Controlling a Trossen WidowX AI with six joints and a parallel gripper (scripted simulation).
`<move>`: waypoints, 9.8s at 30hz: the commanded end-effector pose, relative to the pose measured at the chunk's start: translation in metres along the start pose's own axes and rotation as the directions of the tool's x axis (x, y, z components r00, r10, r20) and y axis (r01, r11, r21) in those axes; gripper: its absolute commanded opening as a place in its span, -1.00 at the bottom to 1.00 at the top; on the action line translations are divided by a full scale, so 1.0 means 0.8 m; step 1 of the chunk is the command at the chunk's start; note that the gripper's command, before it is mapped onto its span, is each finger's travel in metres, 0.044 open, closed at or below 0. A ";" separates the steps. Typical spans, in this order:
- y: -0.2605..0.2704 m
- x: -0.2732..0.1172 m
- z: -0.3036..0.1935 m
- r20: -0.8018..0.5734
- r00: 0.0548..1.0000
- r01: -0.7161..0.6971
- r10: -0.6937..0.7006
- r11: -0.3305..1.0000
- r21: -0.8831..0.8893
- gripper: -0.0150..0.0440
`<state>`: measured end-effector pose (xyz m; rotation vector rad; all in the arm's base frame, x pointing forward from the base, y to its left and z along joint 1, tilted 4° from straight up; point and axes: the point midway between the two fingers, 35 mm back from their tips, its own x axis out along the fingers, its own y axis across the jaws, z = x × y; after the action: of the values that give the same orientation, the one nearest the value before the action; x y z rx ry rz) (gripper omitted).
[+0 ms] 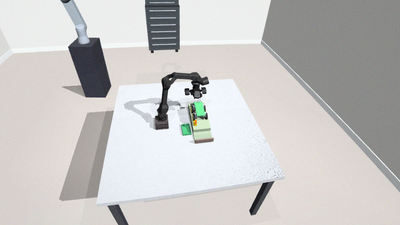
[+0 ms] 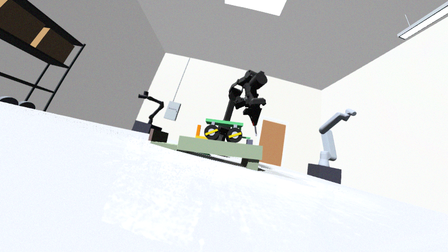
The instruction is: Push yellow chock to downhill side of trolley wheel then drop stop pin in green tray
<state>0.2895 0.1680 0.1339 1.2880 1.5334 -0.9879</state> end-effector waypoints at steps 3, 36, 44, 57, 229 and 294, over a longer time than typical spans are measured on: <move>-0.015 0.000 -0.002 -0.007 1.000 -0.002 0.002 1.000 0.005 -0.49; -0.101 -0.001 0.030 -0.005 1.000 0.003 -0.003 1.000 0.007 -0.49; -0.099 -0.005 0.067 -0.002 1.000 0.003 -0.003 1.000 0.007 -0.49; -0.097 -0.015 0.127 0.003 1.000 0.003 -0.003 1.000 0.008 -0.49; -0.137 0.079 0.309 0.142 0.990 -0.142 -0.014 0.007 0.990 0.15; -0.136 0.091 0.342 0.140 0.990 -0.140 -0.010 0.002 0.990 0.66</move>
<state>0.2119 -0.0862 -0.0137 2.1503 0.3384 -2.2763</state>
